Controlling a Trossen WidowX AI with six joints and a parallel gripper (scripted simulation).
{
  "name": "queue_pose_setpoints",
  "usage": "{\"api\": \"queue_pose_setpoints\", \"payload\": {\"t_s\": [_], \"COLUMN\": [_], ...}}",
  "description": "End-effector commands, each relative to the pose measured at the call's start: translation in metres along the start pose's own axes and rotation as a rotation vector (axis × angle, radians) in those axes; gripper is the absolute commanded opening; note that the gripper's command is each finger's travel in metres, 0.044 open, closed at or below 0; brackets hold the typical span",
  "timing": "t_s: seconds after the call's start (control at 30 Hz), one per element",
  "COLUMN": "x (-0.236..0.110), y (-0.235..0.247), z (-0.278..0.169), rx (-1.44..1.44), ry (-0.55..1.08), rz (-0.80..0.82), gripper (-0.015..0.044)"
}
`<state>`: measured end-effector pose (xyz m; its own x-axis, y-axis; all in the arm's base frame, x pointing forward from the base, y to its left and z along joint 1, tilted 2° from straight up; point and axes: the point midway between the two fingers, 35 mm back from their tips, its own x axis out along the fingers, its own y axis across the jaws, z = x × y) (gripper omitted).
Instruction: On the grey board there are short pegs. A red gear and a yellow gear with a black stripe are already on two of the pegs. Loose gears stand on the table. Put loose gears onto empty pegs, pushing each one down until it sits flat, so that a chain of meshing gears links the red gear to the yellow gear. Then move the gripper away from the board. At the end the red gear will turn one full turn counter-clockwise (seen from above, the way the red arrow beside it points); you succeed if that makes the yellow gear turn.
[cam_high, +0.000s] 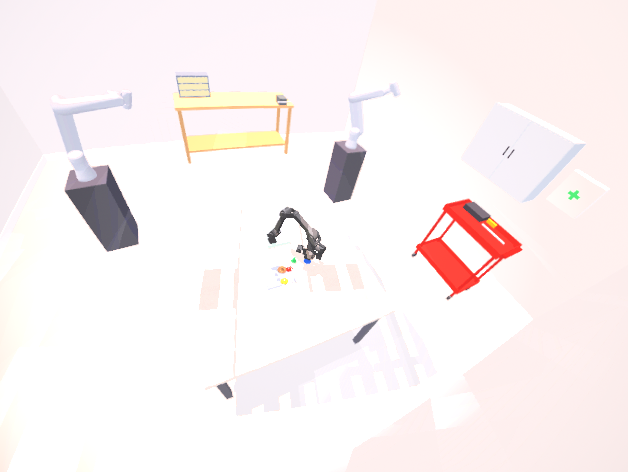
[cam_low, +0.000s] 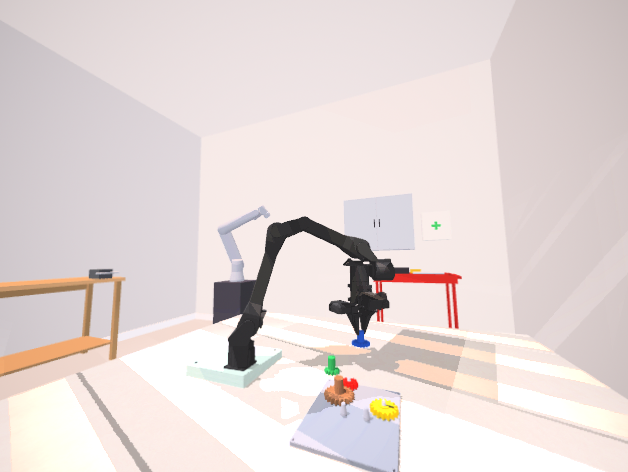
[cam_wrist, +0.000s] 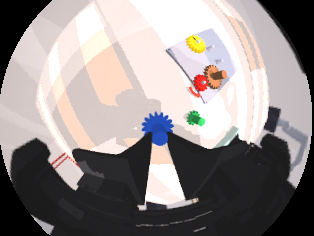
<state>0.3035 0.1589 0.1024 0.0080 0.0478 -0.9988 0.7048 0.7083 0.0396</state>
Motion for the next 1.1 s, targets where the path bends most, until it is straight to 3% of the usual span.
{"api": "queue_pose_setpoints", "payload": {"t_s": [0.0, 1.07], "x": [-0.012, -0.077], "y": [0.003, -0.002], "z": [0.001, -0.002], "rx": [-0.001, -0.001], "ry": [-0.003, -0.004], "rz": [0.015, 0.012], "gripper": [0.0, 0.0]}}
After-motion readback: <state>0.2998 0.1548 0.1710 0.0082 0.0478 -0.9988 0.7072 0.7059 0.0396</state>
